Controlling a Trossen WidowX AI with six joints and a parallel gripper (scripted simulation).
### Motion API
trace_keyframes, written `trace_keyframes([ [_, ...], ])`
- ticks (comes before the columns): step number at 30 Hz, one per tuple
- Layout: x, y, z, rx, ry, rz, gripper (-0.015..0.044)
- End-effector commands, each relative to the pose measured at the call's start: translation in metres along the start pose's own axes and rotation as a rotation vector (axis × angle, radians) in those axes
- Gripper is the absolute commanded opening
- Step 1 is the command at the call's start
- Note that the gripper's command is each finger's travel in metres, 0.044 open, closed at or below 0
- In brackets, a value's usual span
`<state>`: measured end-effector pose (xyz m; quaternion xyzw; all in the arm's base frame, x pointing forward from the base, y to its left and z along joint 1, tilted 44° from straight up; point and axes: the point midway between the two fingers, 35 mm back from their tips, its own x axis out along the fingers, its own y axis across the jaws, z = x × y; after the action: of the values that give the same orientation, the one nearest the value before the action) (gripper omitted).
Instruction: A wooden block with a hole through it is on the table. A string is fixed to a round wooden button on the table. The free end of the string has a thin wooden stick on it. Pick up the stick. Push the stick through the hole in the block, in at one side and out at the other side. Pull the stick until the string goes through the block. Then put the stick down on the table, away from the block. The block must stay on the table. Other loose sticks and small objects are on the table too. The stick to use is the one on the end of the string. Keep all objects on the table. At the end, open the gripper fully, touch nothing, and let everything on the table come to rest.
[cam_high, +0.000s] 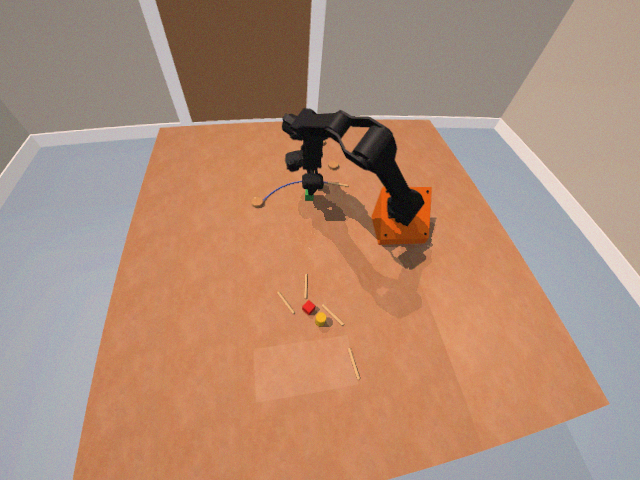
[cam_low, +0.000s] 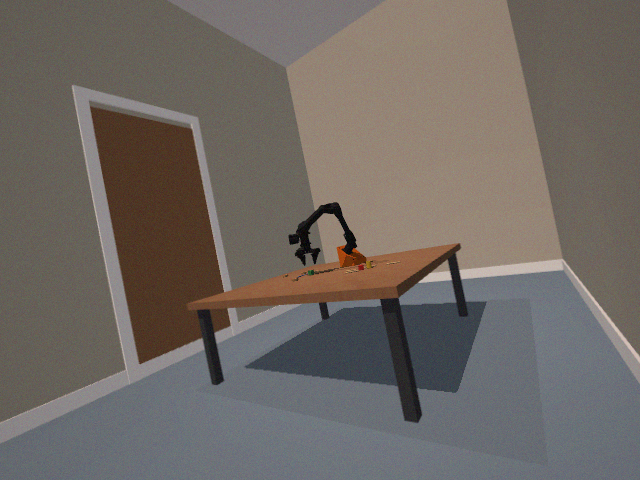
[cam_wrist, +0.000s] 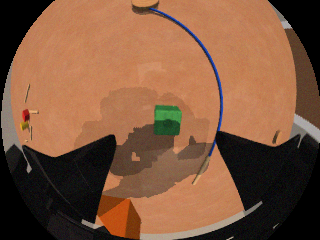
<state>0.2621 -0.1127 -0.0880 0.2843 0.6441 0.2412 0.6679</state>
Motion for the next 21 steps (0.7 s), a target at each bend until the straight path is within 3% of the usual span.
trace_keyframes([
  [1, -0.0063, -0.0023, 0.0002, 0.858, 0.002, -0.005, 0.0440],
  [15, -0.0104, -0.0038, -0.0004, 1.616, 0.000, -0.006, 0.0440],
  [21, -0.0106, -0.0038, -0.0004, 1.642, 0.000, -0.006, 0.0440],
])
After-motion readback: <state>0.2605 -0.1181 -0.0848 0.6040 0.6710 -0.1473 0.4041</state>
